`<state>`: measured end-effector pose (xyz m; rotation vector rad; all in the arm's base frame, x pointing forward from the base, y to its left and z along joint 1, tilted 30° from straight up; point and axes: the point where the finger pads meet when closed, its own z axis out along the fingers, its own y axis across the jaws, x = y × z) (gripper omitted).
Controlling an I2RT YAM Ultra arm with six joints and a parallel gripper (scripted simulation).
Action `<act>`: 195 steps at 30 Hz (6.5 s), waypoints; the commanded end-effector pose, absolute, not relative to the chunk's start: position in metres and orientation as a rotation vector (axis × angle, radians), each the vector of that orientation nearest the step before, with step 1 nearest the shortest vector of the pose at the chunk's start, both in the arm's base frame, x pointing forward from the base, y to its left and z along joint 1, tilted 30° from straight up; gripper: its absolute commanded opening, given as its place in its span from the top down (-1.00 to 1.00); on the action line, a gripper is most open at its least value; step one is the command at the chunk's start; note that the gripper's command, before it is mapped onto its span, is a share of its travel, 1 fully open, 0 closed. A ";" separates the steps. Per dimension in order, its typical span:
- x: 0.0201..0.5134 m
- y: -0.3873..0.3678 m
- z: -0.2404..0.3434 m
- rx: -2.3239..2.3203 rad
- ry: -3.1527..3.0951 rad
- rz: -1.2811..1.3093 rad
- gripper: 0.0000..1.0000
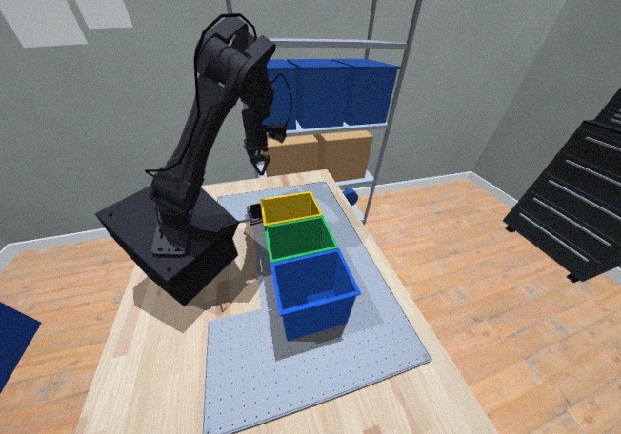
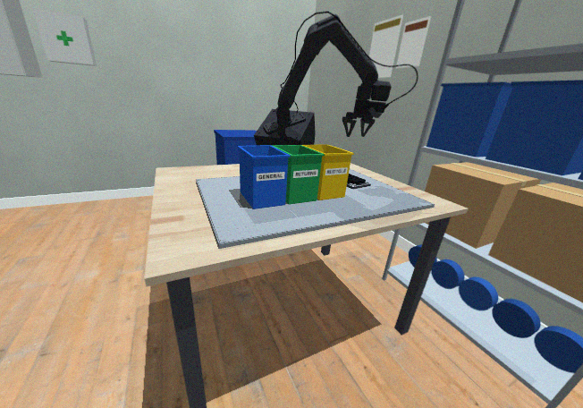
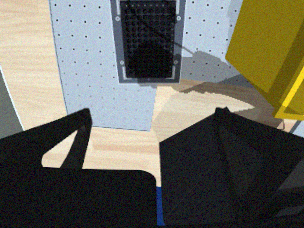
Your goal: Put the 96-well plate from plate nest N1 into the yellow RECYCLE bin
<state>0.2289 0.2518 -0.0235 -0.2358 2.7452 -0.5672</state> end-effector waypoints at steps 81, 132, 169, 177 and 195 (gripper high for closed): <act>0.270 0.220 -0.115 -0.251 2.728 -0.571 -1.00; 0.304 0.202 -0.177 -0.233 2.712 -0.533 -1.00; 0.311 0.197 -0.200 -0.252 2.707 -0.528 -1.00; 0.311 0.197 -0.200 -0.252 2.707 -0.528 -1.00; 0.311 0.197 -0.200 -0.252 2.707 -0.528 -1.00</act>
